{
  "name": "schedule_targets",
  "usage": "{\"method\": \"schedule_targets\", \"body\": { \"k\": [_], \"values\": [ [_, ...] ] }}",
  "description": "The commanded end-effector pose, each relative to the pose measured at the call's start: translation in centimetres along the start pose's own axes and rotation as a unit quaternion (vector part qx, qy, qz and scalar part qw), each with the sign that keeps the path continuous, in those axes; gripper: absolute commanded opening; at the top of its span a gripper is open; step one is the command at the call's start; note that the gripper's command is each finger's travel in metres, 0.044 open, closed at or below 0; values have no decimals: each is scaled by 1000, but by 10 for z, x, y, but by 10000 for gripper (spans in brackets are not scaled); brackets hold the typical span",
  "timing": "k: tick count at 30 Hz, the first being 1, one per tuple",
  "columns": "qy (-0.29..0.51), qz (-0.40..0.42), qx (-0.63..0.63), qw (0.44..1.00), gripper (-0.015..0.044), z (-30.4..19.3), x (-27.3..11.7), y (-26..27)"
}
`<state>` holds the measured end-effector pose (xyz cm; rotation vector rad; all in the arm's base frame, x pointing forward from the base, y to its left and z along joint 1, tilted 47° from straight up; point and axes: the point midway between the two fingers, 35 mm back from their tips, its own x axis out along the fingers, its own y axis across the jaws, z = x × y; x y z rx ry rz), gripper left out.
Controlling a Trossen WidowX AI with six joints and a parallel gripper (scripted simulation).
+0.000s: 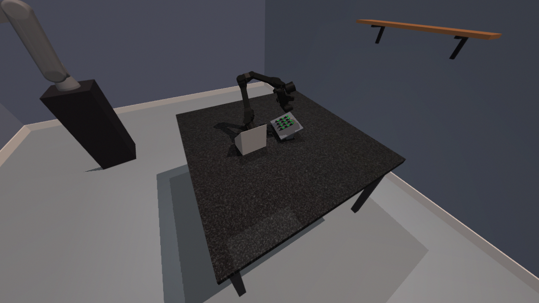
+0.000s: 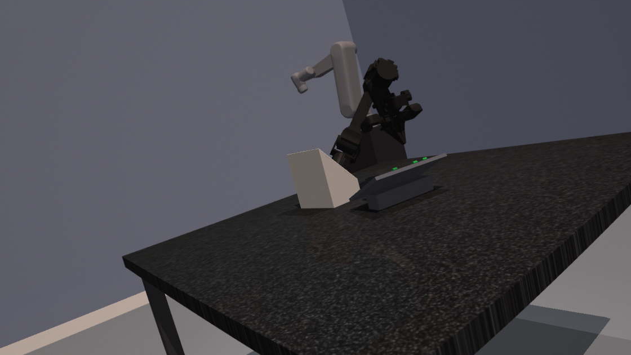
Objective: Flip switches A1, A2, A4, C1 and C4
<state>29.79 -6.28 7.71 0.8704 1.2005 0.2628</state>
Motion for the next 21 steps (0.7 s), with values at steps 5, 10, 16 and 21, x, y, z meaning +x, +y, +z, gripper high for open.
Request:
{"method": "schedule_targets", "body": {
  "k": [5, 10, 16, 21],
  "values": [
    [13, 2, -5, 1000, 0, 2, 33, 0],
    [13, 2, -5, 1000, 0, 2, 34, 0],
    [13, 2, -5, 1000, 0, 2, 43, 0],
    [13, 2, -5, 1000, 0, 2, 48, 0]
  ]
}}
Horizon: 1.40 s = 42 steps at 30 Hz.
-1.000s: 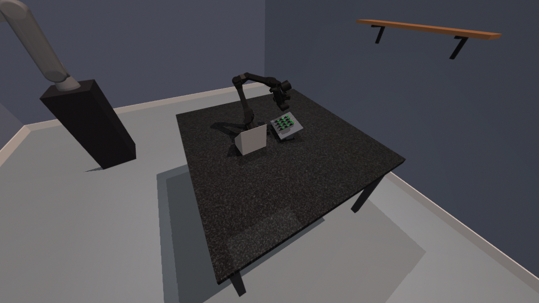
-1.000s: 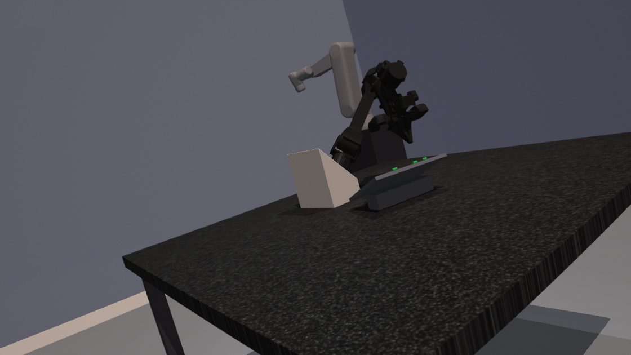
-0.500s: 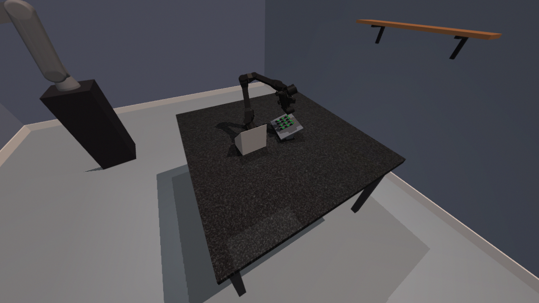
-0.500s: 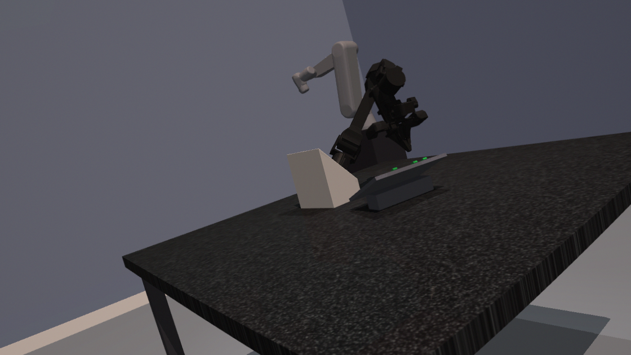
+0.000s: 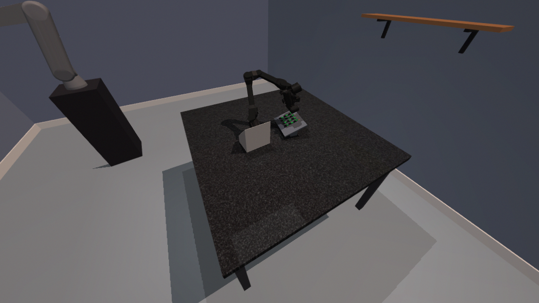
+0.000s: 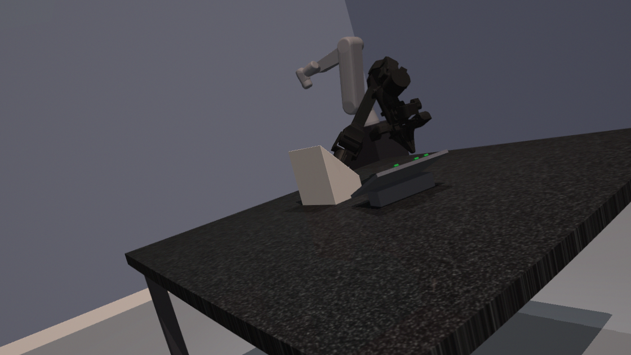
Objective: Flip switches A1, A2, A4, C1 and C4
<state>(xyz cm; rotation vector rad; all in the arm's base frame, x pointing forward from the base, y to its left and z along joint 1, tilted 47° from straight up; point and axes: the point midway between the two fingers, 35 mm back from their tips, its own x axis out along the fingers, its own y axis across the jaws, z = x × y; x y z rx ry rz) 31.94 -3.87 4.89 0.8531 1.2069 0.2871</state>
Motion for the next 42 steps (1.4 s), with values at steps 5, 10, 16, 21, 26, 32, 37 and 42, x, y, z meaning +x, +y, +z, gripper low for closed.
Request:
{"method": "schedule_targets", "body": {
  "k": [5, 10, 16, 21, 26, 32, 37, 42],
  "values": [
    [6, 0, 6, 1000, 0, -3, 13, -1],
    [6, 0, 6, 1000, 0, -3, 15, -1],
    [6, 0, 6, 1000, 0, -3, 15, -1],
    [6, 0, 6, 1000, 0, -3, 15, -1],
    [6, 0, 6, 1000, 0, -3, 15, -1],
    [6, 0, 6, 1000, 0, -3, 15, -1],
    [6, 0, 6, 1000, 0, -3, 15, -1],
    [6, 0, 6, 1000, 0, -3, 16, -1]
  ]
}}
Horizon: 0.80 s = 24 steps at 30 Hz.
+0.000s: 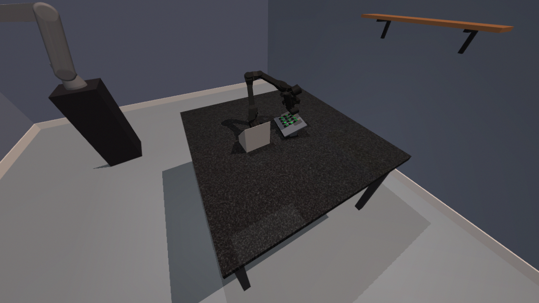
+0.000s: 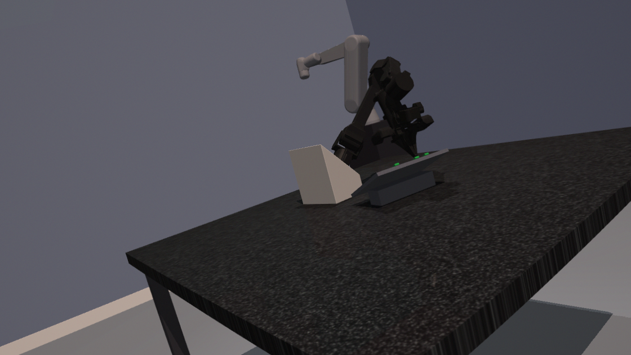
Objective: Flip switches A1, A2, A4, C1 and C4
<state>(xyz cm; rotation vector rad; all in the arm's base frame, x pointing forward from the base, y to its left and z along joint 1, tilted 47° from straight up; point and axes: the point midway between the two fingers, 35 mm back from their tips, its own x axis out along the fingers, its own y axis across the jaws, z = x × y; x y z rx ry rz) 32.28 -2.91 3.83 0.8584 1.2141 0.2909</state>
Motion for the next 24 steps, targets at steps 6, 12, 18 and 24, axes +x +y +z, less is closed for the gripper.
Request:
{"method": "schedule_targets", "body": {
  "k": [6, 12, 18, 24],
  "values": [
    [1, -1, 4, 1000, 0, -1, 2, -1],
    [1, -1, 4, 1000, 0, -1, 3, -1],
    [1, -1, 4, 1000, 0, -1, 4, -1],
    [1, -1, 4, 1000, 0, -1, 4, -1]
  ]
}}
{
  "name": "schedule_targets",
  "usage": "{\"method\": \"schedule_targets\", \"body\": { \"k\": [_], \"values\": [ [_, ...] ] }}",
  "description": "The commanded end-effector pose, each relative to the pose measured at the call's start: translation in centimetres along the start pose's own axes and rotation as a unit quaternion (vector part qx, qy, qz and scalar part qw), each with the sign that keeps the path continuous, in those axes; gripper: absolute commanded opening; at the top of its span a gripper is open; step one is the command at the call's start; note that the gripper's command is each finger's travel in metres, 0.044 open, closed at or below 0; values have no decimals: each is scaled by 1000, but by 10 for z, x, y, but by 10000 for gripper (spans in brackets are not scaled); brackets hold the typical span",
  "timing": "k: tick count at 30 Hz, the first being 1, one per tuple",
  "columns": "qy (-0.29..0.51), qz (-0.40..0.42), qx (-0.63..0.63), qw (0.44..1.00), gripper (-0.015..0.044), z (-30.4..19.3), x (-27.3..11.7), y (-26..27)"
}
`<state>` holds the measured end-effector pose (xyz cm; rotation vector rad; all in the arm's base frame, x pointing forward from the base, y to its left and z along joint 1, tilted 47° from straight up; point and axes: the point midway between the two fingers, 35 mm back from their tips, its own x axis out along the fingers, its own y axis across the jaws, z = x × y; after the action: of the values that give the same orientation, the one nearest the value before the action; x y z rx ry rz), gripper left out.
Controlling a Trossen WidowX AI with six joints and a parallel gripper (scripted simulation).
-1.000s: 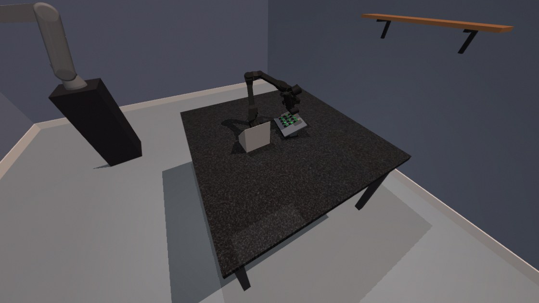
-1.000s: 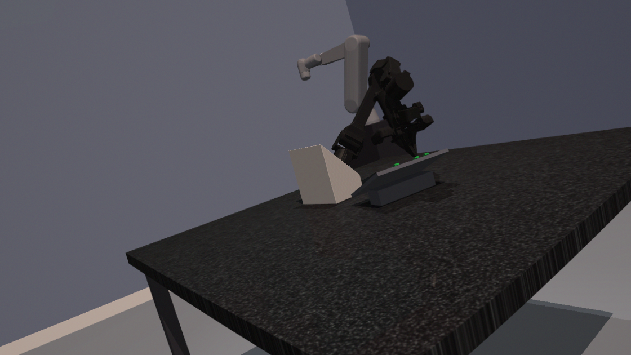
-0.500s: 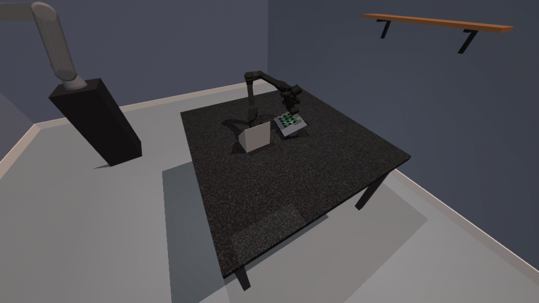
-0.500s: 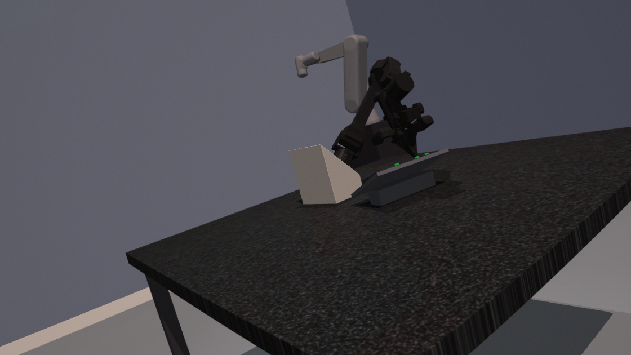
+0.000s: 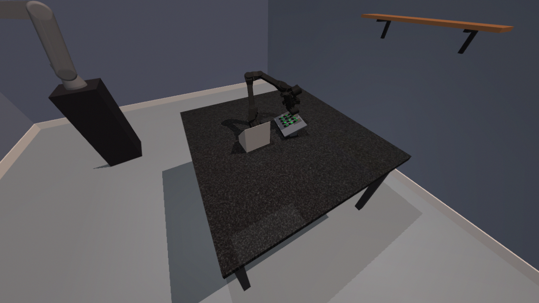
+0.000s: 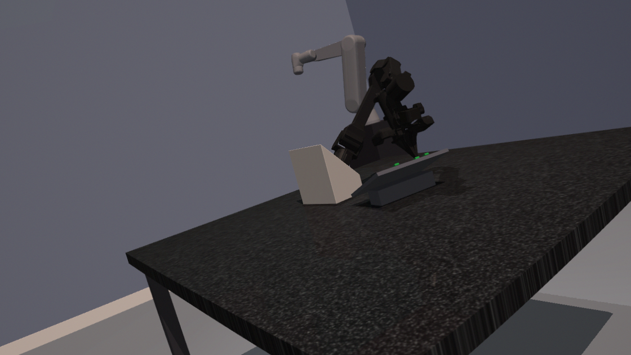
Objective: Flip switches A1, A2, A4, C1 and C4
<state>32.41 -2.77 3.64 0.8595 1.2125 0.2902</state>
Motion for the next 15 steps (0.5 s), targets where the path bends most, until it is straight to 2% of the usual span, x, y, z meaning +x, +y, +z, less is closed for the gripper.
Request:
{"method": "schedule_targets", "body": {
  "k": [1, 15],
  "values": [
    [2, -2, 4, 1000, 0, -1, 2, -1],
    [2, -2, 4, 1000, 0, -1, 4, -1]
  ]
}}
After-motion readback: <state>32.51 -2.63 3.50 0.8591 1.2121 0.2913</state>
